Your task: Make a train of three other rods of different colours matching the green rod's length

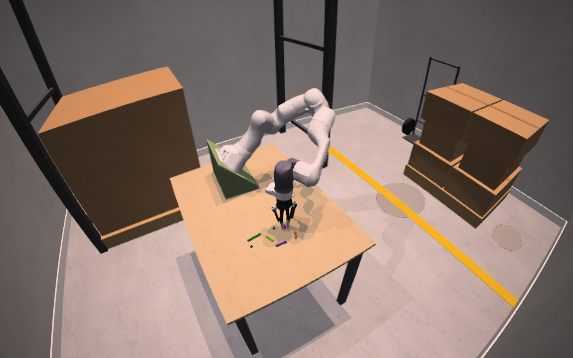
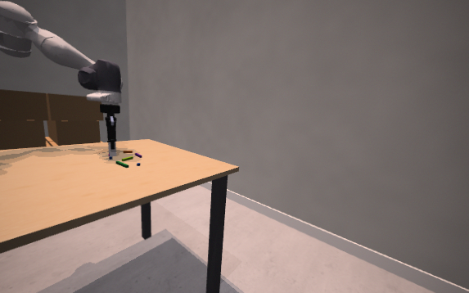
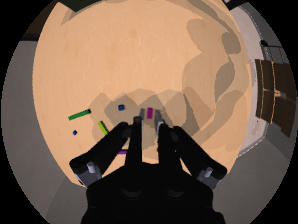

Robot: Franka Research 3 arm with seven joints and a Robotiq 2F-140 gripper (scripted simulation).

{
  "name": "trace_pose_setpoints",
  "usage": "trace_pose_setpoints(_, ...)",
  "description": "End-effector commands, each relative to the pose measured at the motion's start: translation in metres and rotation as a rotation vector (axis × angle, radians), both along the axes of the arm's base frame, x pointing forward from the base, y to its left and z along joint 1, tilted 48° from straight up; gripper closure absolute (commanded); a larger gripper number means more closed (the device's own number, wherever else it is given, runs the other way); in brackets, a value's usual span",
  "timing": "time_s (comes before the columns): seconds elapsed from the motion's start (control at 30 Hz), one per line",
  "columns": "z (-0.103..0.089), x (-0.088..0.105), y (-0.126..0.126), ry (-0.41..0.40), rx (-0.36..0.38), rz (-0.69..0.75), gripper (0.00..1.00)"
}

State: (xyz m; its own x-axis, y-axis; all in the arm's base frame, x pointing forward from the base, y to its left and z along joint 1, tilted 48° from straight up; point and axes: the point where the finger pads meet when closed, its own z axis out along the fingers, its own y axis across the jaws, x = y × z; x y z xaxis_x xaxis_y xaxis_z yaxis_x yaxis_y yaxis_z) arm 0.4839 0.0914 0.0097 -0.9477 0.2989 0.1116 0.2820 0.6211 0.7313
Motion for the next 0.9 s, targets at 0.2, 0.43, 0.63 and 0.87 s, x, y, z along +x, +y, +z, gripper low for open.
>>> trace_pose_setpoints(0.2,-0.0012,0.0012,-0.0003,-0.006,-0.004,0.002,0.85)
trace_pose_setpoints(0.43,-0.0012,0.0012,-0.0003,-0.006,-0.004,0.002,0.85)
trace_pose_setpoints(0.63,-0.0012,0.0012,-0.0003,-0.006,-0.004,0.002,0.97)
trace_pose_setpoints(0.87,-0.0012,0.0012,-0.0003,-0.006,-0.004,0.002,0.97)
